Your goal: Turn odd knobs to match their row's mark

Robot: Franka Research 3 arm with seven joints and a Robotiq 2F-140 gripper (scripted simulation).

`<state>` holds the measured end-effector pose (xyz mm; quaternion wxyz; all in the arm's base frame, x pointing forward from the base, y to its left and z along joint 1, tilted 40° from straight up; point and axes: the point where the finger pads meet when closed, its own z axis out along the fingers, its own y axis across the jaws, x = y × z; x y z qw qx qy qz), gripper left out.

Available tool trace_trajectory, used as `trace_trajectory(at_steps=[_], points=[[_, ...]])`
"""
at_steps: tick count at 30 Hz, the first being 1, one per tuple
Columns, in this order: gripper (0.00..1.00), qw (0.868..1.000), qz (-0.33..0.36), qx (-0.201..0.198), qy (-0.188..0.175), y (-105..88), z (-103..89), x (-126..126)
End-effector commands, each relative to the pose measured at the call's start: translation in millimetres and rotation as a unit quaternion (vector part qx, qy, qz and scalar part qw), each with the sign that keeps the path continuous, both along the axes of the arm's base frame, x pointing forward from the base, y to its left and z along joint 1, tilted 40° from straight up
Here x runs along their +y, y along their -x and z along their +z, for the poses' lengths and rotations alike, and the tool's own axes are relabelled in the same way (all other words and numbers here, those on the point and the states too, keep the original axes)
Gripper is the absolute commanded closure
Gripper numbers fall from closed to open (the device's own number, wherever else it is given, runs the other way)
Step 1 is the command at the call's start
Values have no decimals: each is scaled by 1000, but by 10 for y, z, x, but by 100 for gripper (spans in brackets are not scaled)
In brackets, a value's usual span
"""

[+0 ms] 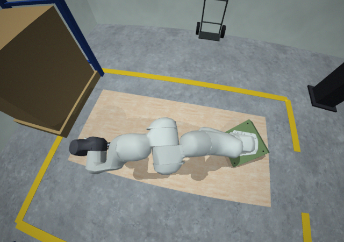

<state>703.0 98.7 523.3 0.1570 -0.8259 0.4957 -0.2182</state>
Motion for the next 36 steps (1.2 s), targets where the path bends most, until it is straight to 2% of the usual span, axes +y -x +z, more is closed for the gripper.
trace_trajectory(at_steps=[1, 18, 20, 36], points=[[0, 1000, 13, 23, 12, 99, -117, -111], [0, 999, 16, 31, 15, 134, -157, -146], [0, 997, 29, 60, 26, 269, -296, -270], [0, 997, 29, 60, 26, 269, -296, -270]])
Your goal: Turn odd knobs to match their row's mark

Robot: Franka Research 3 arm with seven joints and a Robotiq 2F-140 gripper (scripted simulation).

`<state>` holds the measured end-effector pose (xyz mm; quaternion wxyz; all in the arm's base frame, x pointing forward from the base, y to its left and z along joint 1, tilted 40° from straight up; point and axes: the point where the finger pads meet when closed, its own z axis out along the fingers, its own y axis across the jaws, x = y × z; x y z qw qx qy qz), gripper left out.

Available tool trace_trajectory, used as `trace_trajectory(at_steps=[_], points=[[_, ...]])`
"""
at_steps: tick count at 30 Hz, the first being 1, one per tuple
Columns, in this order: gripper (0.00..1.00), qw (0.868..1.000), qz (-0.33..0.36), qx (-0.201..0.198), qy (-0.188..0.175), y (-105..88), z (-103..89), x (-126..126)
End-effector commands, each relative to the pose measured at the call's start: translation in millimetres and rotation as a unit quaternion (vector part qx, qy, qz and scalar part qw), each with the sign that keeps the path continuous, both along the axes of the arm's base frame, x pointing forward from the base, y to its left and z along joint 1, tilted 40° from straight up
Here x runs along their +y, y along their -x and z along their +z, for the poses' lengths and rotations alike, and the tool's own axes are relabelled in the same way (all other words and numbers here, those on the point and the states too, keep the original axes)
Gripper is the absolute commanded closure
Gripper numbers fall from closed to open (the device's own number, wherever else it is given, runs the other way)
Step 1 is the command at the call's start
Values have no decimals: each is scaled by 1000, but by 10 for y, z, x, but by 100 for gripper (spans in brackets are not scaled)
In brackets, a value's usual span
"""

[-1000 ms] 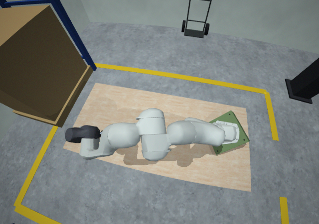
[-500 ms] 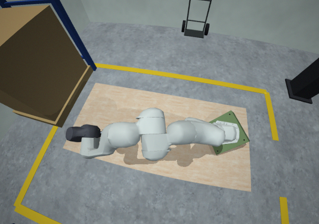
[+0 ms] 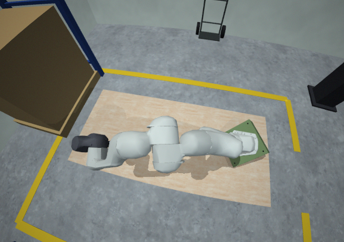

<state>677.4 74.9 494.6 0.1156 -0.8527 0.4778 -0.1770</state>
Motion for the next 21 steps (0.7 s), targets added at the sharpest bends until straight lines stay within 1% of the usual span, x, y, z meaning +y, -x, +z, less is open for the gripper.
trace_trajectory(at_steps=[1, 2, 17, 18, 19, 21], points=[[0, 1000, 14, 24, 11, 117, -104, -117], [0, 999, 18, 32, 14, 158, -139, -150], [0, 999, 18, 32, 14, 158, -139, -150], [0, 998, 28, 53, 20, 270, -227, -232], [0, 997, 33, 61, 22, 314, -259, -263], [0, 997, 33, 61, 22, 314, -259, -263]])
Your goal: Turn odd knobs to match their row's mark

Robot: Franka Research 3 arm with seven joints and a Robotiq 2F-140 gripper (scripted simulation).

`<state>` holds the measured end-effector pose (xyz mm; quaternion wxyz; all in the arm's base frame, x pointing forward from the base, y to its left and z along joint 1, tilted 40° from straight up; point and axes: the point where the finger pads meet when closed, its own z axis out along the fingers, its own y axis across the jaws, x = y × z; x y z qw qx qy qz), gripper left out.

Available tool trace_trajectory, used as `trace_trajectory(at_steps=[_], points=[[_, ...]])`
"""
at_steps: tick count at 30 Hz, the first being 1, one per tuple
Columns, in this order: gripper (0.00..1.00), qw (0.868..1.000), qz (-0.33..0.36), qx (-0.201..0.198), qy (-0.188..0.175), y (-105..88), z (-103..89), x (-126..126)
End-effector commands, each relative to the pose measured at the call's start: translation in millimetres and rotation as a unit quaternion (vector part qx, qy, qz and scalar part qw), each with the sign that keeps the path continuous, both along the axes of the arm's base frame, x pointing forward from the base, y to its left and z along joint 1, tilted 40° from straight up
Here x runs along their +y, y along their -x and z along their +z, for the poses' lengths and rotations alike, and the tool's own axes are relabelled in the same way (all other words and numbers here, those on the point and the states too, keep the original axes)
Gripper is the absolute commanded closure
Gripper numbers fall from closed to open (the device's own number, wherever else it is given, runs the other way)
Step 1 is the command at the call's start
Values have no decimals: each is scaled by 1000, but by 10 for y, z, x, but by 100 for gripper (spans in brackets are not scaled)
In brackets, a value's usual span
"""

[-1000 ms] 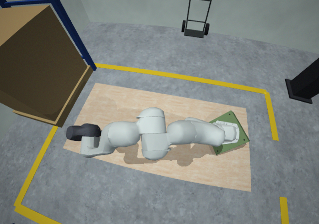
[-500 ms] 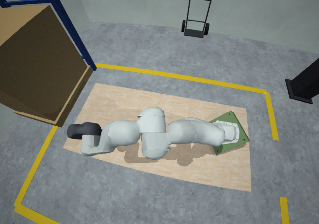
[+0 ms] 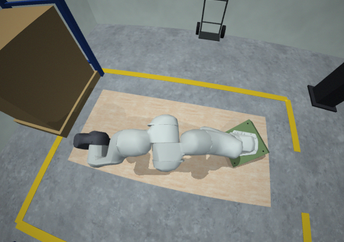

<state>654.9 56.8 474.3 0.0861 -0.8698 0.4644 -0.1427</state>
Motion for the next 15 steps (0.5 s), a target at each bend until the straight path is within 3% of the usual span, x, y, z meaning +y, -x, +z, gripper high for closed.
trace_trajectory(at_steps=[1, 13, 15], points=[[0, 1000, 14, 16, 8, 89, -56, -83], [0, 1000, 14, 16, 8, 89, -56, -83], [0, 998, 30, 46, 15, 254, -165, -190]])
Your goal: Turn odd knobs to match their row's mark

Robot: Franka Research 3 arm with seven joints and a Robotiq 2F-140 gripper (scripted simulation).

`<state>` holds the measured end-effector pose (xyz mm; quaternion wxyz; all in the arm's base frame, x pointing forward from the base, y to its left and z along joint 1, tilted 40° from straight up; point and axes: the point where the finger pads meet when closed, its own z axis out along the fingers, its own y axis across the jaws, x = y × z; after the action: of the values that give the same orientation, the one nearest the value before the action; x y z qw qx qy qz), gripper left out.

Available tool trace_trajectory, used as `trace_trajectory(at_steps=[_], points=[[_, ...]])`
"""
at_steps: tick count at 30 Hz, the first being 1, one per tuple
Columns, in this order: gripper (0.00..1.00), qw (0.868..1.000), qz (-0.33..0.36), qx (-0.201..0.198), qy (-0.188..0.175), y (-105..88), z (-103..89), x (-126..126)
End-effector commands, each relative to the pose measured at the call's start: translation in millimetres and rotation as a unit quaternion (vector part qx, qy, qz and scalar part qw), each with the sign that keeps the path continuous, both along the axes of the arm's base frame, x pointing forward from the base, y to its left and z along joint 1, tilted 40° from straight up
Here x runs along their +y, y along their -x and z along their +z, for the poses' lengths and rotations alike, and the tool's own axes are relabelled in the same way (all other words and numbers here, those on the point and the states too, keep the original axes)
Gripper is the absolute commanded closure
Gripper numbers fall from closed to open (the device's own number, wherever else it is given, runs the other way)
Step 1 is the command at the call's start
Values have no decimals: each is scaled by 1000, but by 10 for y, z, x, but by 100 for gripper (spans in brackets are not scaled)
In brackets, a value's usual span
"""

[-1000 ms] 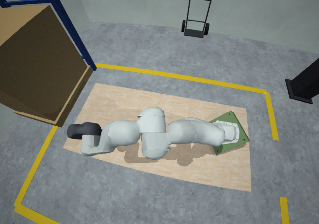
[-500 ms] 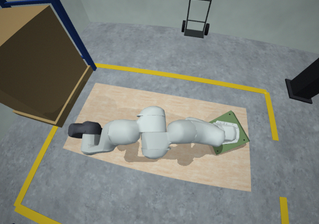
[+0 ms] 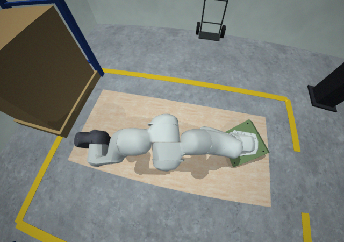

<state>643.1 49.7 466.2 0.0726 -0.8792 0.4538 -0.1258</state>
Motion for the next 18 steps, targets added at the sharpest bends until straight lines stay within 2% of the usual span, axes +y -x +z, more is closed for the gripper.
trace_trajectory(at_steps=[1, 15, 16, 18], points=[[0, 1000, 16, 24, 8, 136, -85, -119], [0, 1000, 16, 24, 8, 136, -85, -119], [0, 999, 28, 45, 12, 260, -157, -193], [0, 998, 32, 53, 13, 308, -183, -220]])
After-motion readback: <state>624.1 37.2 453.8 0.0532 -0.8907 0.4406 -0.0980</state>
